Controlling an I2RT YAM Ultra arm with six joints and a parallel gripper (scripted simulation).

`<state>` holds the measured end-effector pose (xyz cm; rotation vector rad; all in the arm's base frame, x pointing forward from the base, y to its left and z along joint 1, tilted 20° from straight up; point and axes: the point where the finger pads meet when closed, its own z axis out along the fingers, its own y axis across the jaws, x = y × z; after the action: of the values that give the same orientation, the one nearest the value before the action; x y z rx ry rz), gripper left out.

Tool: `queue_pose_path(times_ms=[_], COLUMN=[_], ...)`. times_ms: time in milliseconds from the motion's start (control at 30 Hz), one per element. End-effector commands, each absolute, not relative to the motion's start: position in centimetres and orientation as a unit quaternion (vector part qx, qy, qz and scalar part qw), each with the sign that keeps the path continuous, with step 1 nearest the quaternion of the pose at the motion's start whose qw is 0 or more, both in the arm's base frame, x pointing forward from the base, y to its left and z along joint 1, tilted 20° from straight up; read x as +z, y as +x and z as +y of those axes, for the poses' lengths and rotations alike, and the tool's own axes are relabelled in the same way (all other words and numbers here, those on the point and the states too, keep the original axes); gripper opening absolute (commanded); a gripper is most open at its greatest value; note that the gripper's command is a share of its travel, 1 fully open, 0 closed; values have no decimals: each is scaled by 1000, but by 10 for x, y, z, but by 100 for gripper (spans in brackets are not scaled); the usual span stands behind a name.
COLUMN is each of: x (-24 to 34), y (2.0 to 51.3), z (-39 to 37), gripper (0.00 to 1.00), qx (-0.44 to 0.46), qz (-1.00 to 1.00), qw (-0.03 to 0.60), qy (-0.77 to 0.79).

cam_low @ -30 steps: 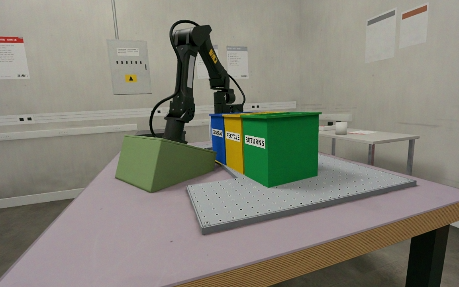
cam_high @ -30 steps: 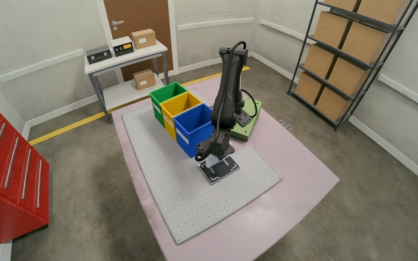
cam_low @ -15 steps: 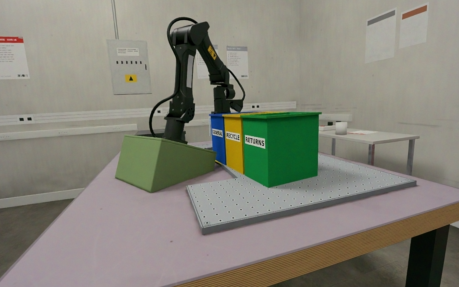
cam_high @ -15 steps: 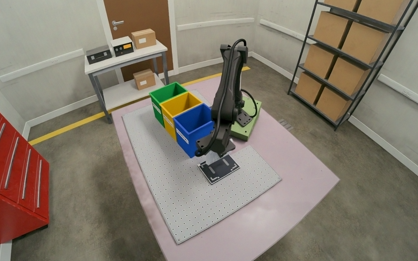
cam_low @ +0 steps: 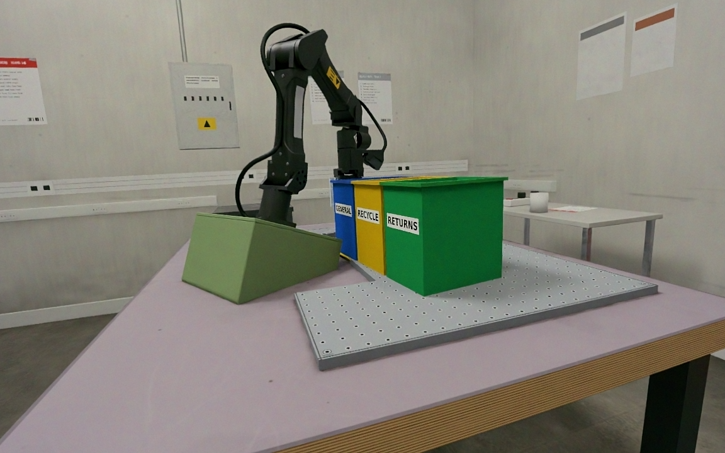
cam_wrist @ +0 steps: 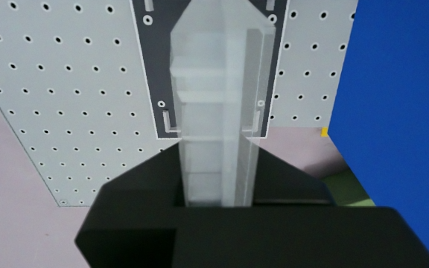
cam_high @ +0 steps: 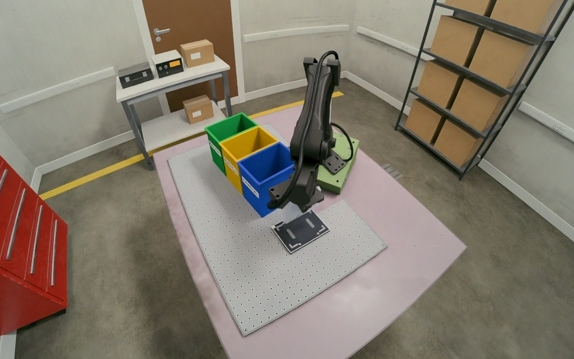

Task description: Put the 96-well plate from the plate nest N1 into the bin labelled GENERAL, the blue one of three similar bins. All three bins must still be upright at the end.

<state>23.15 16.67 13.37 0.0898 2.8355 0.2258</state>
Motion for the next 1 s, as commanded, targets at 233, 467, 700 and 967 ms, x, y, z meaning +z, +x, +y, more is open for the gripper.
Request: queue_pose_path(times_ms=[233,467,700,967], x=[169,180,188,200], y=[228,224,221,216], z=[167,165,163,161], gripper=[0,0,0,0], qx=[93,93,93,93], qz=[980,980,980,980], qw=[171,171,171,171], qy=[31,30,30,31])
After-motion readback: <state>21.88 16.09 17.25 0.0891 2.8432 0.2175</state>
